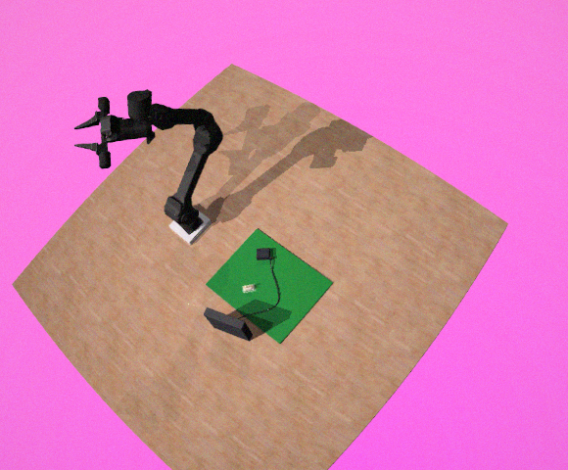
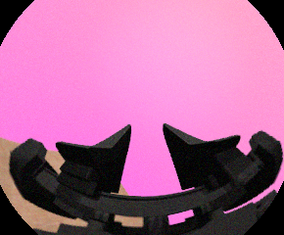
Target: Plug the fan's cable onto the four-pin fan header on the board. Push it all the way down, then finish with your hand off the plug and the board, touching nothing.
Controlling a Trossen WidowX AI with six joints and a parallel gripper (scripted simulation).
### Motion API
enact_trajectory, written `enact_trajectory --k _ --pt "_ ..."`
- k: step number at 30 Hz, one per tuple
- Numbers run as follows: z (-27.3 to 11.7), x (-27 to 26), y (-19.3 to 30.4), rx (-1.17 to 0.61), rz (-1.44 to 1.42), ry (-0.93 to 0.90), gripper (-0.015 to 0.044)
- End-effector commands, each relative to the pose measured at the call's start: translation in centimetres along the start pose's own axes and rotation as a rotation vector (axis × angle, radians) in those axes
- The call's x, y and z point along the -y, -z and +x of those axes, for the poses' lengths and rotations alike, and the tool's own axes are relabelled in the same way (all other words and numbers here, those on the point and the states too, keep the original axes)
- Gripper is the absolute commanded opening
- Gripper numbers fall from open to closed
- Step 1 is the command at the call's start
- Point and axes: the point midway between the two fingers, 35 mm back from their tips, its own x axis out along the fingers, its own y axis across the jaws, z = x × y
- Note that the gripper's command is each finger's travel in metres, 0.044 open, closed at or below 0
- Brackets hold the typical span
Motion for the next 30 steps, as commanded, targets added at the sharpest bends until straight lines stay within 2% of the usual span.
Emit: enact_trajectory --k 1,8,14,22,30 --pt "1.8 -5.5 -0.3 0.010 -0.024 -0.194 0.0210" --pt "1.6 -16.2 -2.2 0.091 -0.065 -0.556 0.0210" --pt "-2.2 -25.8 -3.0 0.127 -0.161 -0.886 0.0210" --pt "-12.1 -35.6 -2.5 0.174 -0.357 -1.302 0.0210" --pt "-24.8 -40.6 0.7 0.221 -0.642 -1.658 0.0210"
